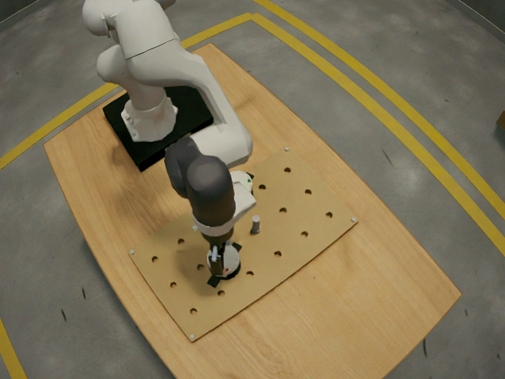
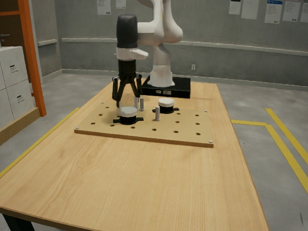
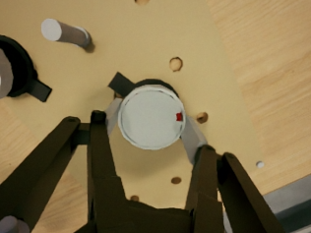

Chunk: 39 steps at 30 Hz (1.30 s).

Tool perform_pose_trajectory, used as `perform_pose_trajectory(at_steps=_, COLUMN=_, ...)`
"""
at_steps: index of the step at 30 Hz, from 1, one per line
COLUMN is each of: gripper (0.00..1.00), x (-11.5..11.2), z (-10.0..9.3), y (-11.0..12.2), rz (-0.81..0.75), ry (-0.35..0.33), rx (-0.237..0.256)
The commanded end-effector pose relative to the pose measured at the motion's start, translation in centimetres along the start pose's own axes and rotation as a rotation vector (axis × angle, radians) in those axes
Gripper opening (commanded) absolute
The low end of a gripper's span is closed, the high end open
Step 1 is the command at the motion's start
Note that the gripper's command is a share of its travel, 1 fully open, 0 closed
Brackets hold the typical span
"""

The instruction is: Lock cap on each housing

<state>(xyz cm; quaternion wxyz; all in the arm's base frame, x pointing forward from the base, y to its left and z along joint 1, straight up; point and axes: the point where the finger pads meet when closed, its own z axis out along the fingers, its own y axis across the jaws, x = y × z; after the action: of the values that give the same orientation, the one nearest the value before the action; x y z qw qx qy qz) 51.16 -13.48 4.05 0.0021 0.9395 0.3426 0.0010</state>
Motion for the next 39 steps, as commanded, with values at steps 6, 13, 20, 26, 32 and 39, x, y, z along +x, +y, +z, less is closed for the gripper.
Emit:
perform_pose_trajectory(at_steps=6, gripper=0.1, x=0.2, z=0.2, y=-1.5, rz=0.004, ry=0.0, rx=0.006)
perform_pose_trajectory(at_steps=13, gripper=0.1, x=0.2, z=0.2, y=-2.2, rz=0.004, ry=0.0, rx=0.006)
perform_pose_trajectory(at_steps=20, gripper=0.1, x=0.2, z=0.2, y=-3.3, rz=0.004, ry=0.0, rx=0.006)
perform_pose_trajectory(at_steps=26, gripper=0.1, x=0.2, z=0.2, y=-4.2, rz=0.004, ry=0.0, rx=0.006)
perform_pose_trajectory(at_steps=32, gripper=0.1, x=0.2, z=0.2, y=-5.2, rz=0.004, ry=0.0, rx=0.006)
perform_pose_trajectory(at_steps=39, gripper=0.1, x=0.2, z=0.2, y=-6.5, rz=0.004, ry=0.0, rx=0.006)
